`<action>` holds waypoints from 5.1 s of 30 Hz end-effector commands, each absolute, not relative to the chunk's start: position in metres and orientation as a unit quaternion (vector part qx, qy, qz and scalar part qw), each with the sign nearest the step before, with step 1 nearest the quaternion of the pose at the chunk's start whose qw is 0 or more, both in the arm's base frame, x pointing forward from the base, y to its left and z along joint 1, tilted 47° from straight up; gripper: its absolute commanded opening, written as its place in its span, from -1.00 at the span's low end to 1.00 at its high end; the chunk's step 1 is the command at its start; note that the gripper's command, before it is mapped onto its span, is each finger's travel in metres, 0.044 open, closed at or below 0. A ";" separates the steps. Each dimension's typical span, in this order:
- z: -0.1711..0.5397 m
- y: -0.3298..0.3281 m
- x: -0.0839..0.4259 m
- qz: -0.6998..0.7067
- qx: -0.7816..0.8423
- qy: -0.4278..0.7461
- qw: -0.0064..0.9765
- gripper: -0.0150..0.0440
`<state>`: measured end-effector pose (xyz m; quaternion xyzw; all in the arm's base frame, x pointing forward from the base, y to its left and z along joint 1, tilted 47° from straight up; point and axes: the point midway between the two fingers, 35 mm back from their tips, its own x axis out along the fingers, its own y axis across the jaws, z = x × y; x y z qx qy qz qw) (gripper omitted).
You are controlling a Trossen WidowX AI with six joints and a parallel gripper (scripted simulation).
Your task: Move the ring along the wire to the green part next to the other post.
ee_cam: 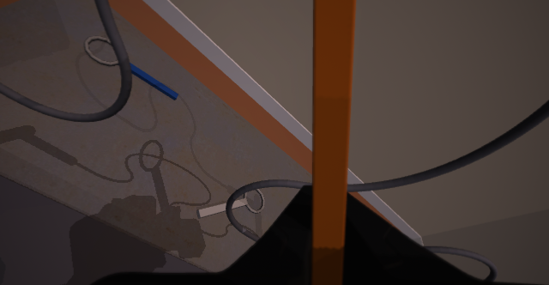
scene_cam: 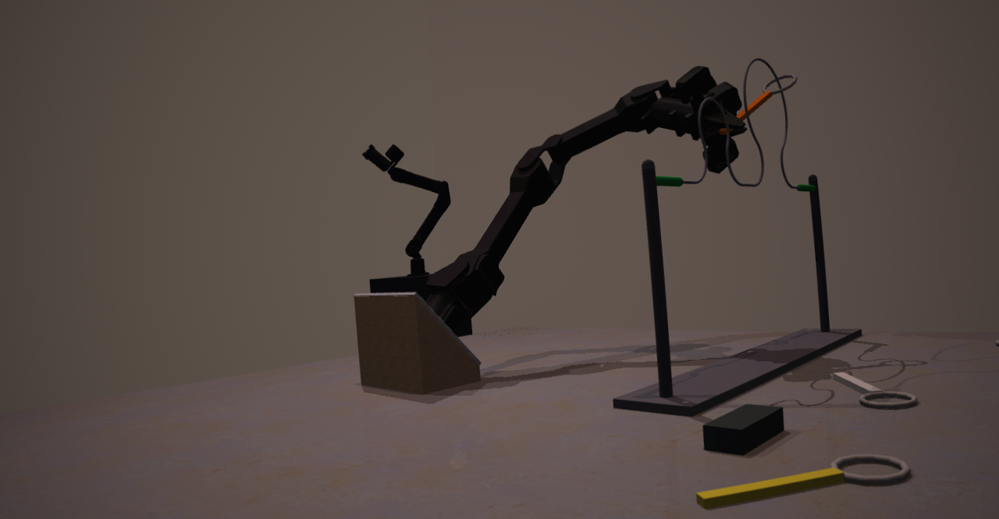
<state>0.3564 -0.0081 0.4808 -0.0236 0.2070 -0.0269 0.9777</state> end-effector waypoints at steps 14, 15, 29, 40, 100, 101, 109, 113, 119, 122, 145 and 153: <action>0.481 -0.002 0.357 0.004 0.081 0.194 0.978 -1.00; 0.481 -0.001 0.357 0.006 0.087 0.193 0.977 -1.00; 0.482 0.005 0.358 0.030 0.172 0.180 0.968 -1.00; 0.483 0.009 0.358 0.047 0.237 0.169 0.956 -1.00; 0.501 0.027 0.361 0.124 0.564 0.094 0.811 -1.00; 0.501 0.027 0.361 0.125 0.569 0.092 0.808 -1.00; 0.505 0.029 0.361 0.134 0.607 0.081 0.779 -1.00; 0.506 0.029 0.361 0.138 0.626 0.075 0.764 -1.00; 0.509 0.030 0.361 0.145 0.653 0.067 0.740 -1.00; 0.510 0.030 0.361 0.148 0.666 0.063 0.728 -1.00; 0.521 0.030 0.360 0.169 0.760 0.029 0.627 -1.00; 0.524 0.029 0.360 0.176 0.789 0.018 0.588 -1.00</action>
